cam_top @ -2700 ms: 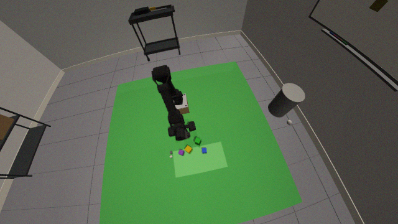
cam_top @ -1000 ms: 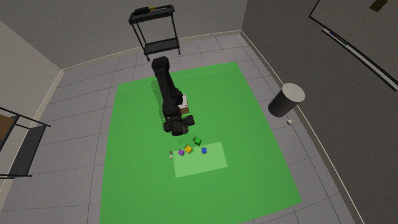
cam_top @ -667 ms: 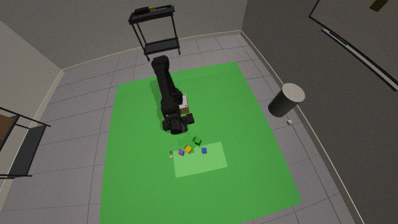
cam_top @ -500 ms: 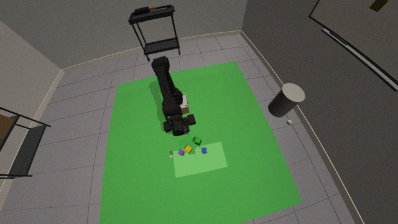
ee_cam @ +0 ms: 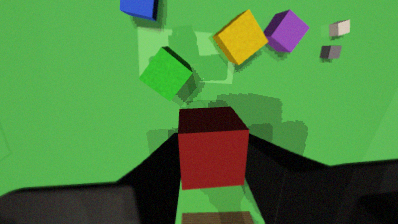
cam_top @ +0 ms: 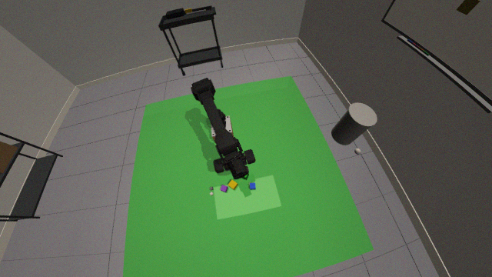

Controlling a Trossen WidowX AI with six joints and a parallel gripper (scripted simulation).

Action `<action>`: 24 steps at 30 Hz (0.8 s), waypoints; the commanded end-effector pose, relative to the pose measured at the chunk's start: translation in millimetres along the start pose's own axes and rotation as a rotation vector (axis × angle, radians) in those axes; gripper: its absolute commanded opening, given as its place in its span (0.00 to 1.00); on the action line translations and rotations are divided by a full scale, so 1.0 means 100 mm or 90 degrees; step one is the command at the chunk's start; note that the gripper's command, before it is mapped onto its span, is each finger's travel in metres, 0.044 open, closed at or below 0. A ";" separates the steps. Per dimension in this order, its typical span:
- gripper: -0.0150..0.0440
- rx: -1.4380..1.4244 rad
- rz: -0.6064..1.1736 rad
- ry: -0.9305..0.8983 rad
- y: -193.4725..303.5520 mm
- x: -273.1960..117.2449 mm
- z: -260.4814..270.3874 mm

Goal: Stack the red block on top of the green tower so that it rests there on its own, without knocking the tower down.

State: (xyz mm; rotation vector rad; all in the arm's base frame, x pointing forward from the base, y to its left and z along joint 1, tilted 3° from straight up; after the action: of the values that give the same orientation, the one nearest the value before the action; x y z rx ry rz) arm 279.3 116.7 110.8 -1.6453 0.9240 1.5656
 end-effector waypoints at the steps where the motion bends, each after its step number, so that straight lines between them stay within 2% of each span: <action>1: 0.25 0.006 -0.004 0.000 -0.16 -0.01 0.08; 8: 0.25 0.011 -0.006 0.000 -0.36 0.02 0.22; 24: 0.25 0.011 -0.006 0.001 -0.35 0.50 0.20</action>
State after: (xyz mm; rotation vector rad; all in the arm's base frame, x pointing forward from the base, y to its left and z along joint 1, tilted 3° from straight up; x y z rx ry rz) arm 301.9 151.6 66.8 -1.6394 0.9204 1.5429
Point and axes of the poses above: the point midway between the two fingers, 35 mm back from their tips, its own x axis out along the fingers, its own z axis across the jaws, y = z × x, the point moved 4 cm from there along -x, back along the fingers, and after that the axes turned 15 degrees about -x, right-handed, at the moved point
